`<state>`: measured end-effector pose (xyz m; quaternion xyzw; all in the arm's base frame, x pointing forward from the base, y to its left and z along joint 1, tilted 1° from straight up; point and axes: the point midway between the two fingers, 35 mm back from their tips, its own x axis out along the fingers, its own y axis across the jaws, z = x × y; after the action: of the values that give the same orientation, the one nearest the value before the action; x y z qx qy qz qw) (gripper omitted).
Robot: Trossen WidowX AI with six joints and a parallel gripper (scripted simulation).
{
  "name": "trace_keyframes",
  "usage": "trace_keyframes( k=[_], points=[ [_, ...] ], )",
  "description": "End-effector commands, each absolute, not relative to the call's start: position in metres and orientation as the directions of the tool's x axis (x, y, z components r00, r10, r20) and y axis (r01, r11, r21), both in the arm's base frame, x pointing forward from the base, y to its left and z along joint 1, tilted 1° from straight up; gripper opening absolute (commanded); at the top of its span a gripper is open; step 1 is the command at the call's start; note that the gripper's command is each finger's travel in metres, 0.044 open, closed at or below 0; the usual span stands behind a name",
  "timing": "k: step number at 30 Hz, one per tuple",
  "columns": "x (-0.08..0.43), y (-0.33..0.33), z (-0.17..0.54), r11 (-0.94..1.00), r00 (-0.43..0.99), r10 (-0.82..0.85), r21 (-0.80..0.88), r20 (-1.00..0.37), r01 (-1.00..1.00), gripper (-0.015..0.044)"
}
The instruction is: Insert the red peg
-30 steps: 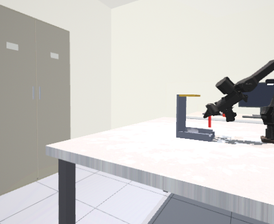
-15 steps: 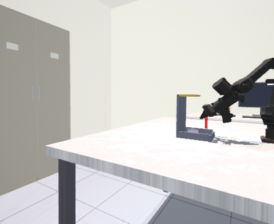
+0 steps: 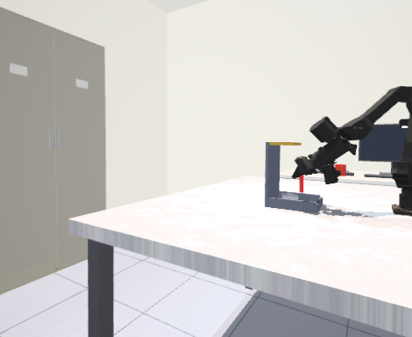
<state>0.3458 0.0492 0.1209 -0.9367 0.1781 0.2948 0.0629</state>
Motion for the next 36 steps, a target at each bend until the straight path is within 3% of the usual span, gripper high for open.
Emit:
trace_keyframes(
  k=[1, 36],
  points=[
    [0.350, 0.050, 0.122, -0.931, 0.764, -0.293, -0.011, -0.575, -0.365, 0.0000],
    [0.364, 0.041, 0.123, -0.931, 0.765, -0.293, -0.011, -0.573, -0.365, 0.0000]
  ],
)
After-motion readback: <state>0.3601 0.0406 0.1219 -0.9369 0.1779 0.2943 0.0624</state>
